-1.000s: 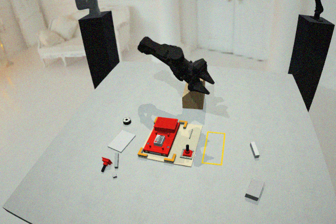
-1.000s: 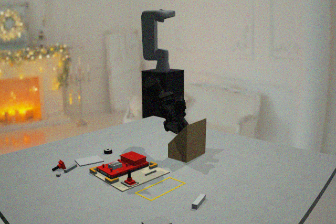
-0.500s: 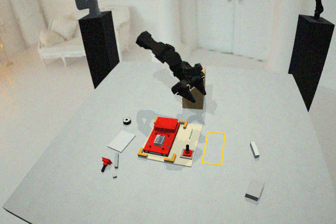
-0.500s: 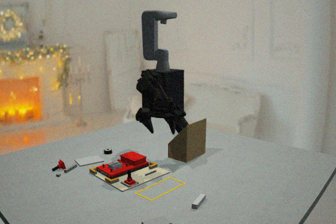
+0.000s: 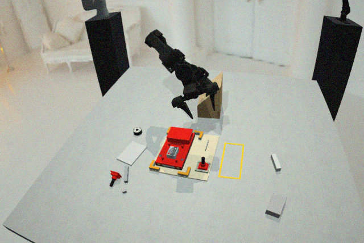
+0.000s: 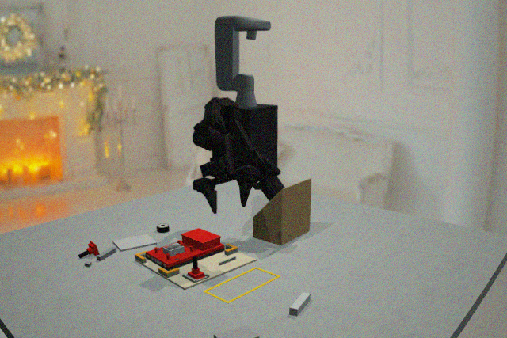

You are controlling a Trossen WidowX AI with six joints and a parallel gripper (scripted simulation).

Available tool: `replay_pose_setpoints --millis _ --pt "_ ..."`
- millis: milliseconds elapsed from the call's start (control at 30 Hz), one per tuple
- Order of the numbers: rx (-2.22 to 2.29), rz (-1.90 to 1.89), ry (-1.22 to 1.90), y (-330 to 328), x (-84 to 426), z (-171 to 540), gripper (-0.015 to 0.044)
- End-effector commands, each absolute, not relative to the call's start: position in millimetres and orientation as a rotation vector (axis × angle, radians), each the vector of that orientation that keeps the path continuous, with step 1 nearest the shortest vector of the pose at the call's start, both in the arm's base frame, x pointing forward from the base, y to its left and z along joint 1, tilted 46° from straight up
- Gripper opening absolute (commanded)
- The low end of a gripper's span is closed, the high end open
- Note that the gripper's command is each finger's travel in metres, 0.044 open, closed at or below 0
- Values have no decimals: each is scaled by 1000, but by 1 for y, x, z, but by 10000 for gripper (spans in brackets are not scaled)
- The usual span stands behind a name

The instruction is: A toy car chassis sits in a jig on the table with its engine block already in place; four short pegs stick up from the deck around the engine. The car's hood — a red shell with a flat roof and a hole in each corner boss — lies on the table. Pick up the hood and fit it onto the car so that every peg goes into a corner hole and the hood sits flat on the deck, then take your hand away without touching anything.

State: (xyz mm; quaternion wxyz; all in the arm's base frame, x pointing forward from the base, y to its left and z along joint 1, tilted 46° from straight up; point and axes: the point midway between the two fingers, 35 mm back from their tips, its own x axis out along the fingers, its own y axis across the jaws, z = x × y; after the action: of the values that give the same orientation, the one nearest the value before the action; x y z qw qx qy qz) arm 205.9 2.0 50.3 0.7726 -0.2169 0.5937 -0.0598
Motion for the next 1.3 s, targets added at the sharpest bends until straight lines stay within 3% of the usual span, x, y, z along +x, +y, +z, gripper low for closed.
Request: replay_pose_setpoints --millis 0,333,667,1267 --pt "-192 -475 1254 -17 213 60 440" --pt "272 -1063 1024 -50 218 72 440" --pt "663 -1537 578 -83 222 86 440" --pt "687 -1563 542 -88 222 84 440"
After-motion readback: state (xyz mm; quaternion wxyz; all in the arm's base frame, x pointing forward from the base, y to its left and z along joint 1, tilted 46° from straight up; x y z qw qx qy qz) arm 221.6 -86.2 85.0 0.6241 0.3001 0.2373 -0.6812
